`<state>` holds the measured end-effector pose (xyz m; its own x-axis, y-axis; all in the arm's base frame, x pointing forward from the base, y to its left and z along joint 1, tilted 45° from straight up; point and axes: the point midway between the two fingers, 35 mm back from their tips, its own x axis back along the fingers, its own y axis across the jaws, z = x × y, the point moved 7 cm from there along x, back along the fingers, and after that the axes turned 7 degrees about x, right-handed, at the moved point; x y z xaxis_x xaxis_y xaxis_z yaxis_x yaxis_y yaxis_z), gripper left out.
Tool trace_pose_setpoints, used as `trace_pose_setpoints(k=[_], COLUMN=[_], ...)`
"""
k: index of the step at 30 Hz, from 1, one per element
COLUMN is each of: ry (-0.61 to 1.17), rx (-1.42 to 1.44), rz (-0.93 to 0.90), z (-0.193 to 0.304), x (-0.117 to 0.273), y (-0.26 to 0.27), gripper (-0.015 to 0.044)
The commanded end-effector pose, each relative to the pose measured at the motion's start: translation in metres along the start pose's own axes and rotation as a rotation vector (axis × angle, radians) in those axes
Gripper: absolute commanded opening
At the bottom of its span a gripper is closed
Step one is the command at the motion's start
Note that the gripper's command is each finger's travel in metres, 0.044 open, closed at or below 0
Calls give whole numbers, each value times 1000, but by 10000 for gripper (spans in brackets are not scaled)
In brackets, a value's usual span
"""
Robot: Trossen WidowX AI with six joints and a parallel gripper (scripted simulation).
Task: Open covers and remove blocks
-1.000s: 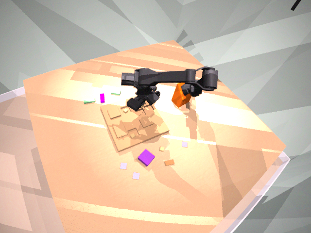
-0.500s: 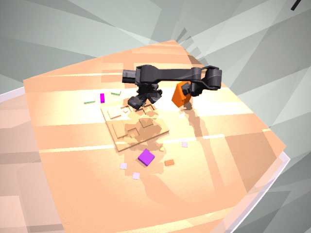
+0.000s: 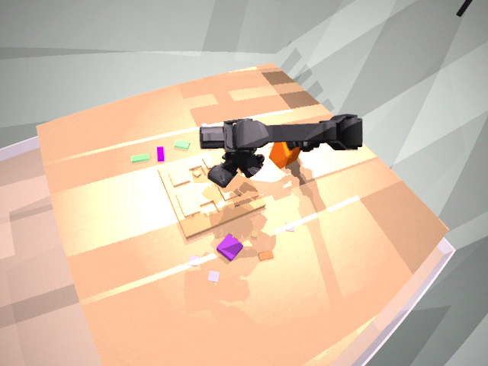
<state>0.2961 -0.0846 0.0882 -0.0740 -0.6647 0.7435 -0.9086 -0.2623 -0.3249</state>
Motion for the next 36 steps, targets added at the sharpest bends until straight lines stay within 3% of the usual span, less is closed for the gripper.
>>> trace_pose_setpoints(k=[1, 36], ry=[0, -21], rx=[-1, 2], rz=[1, 14], z=[-15, -145], x=[0, 3], y=[-9, -46], gripper=[80, 80])
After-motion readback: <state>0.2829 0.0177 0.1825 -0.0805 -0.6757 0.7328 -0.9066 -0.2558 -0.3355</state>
